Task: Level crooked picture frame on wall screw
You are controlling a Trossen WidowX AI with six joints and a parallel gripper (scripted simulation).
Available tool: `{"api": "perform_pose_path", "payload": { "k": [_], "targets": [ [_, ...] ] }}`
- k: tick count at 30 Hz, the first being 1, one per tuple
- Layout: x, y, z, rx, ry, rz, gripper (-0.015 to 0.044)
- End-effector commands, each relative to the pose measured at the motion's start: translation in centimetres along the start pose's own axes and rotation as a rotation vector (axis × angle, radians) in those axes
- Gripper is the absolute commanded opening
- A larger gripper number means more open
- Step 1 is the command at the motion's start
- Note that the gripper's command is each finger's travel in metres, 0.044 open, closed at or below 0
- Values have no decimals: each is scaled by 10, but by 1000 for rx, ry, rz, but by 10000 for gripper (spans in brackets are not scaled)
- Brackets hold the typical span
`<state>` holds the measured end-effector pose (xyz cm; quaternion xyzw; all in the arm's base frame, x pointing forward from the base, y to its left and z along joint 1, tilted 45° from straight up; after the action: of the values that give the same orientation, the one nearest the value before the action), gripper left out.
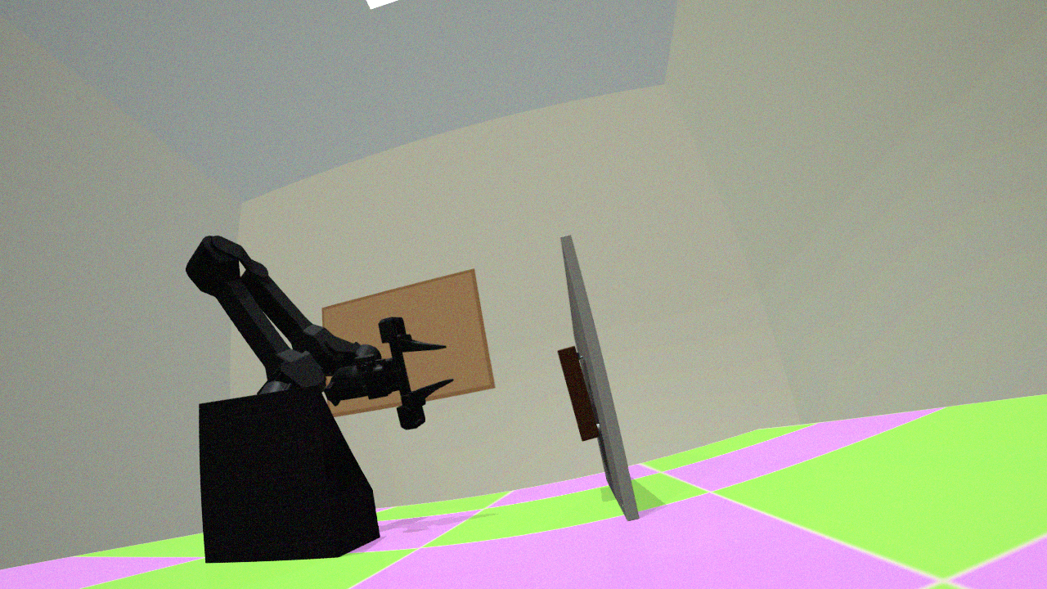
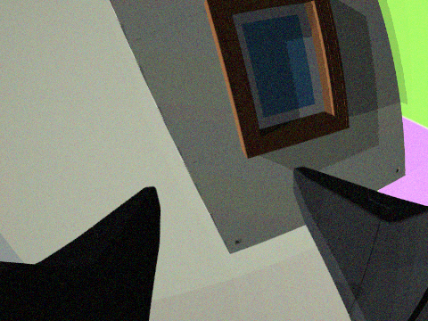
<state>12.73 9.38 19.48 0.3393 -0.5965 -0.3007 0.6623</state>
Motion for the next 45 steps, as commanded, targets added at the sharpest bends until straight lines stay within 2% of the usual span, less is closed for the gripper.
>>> {"api": "perform_pose_path", "payload": {
  "k": [1,45],
  "targets": [
    [0,0,0,-1,-1,0,260],
    [2,-4,4,-5,-5,-3,260]
  ]
}}
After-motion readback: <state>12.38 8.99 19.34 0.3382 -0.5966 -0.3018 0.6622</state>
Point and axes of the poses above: the point midway between the two fingers, 35 mm back from their tips, its own z axis back along the fingers, its own x axis across the jaws, y = z × x, the point moved 6 cm from there along z, back along the fingers, and after that the axes turned 7 degrees about z, right-handed, at the moved point
